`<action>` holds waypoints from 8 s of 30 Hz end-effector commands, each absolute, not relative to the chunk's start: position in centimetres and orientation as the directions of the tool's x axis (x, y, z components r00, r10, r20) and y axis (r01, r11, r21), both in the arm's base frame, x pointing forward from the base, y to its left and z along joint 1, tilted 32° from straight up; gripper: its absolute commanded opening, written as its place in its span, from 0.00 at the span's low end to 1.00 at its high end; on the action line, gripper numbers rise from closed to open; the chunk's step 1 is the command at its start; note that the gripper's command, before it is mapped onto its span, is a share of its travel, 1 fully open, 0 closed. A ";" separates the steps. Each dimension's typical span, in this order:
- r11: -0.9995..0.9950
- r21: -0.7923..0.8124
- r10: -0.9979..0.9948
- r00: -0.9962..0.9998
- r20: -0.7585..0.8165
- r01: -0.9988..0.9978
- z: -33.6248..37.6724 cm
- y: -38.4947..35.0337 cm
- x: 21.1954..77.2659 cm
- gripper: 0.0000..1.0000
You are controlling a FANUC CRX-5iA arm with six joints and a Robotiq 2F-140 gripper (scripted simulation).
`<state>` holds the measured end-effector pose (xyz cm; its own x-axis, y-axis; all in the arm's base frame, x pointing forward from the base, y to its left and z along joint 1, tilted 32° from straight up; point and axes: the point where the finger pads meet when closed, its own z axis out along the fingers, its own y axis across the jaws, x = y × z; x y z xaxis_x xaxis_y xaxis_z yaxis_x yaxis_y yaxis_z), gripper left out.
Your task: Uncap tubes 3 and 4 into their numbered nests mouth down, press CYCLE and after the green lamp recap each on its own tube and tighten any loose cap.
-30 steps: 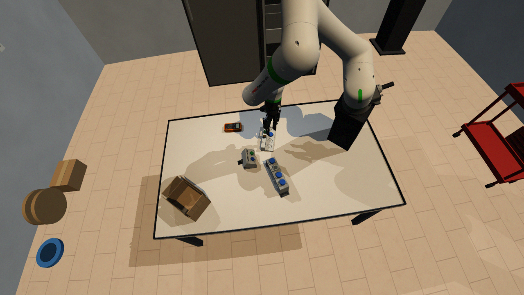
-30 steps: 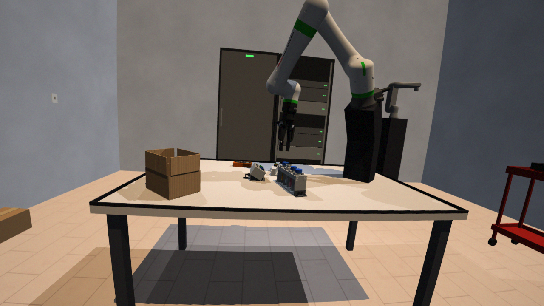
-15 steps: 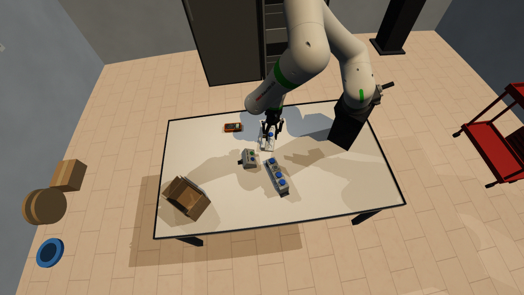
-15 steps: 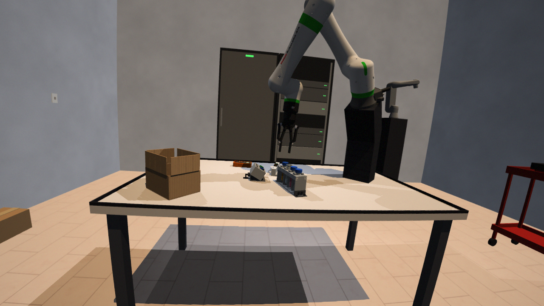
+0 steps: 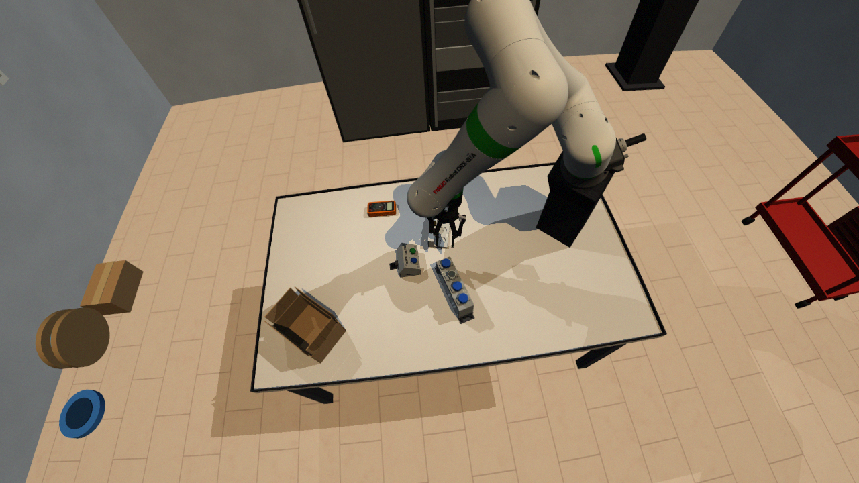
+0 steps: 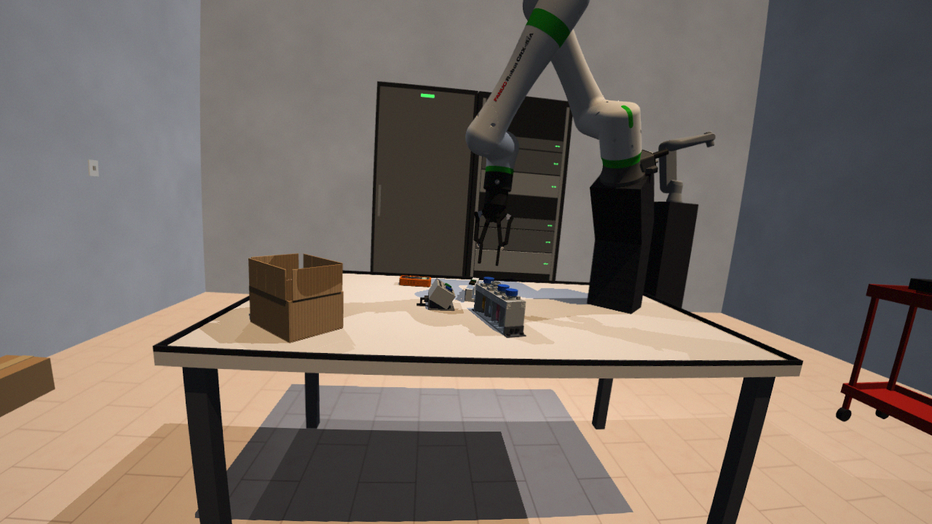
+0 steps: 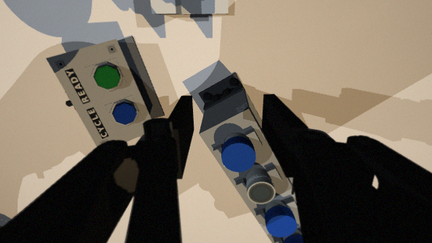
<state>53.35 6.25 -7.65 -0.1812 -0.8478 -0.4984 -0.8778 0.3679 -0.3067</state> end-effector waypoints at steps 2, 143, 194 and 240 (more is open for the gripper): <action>0.369 -0.269 -0.864 -0.222 -0.452 -0.890 -6.0 10.0 53.6 0.41; 0.369 -0.269 -0.864 -0.222 -0.452 -0.890 -8.9 13.7 55.6 0.41; -0.564 -0.526 -0.752 0.660 0.007 -0.637 -8.8 13.7 55.6 0.30; 0.369 -0.269 -0.864 -0.222 -0.452 -0.890 -8.9 13.7 55.6 0.41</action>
<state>55.63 13.74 -8.93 -0.1911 -0.8523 -0.4869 -0.8867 0.3626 -0.2868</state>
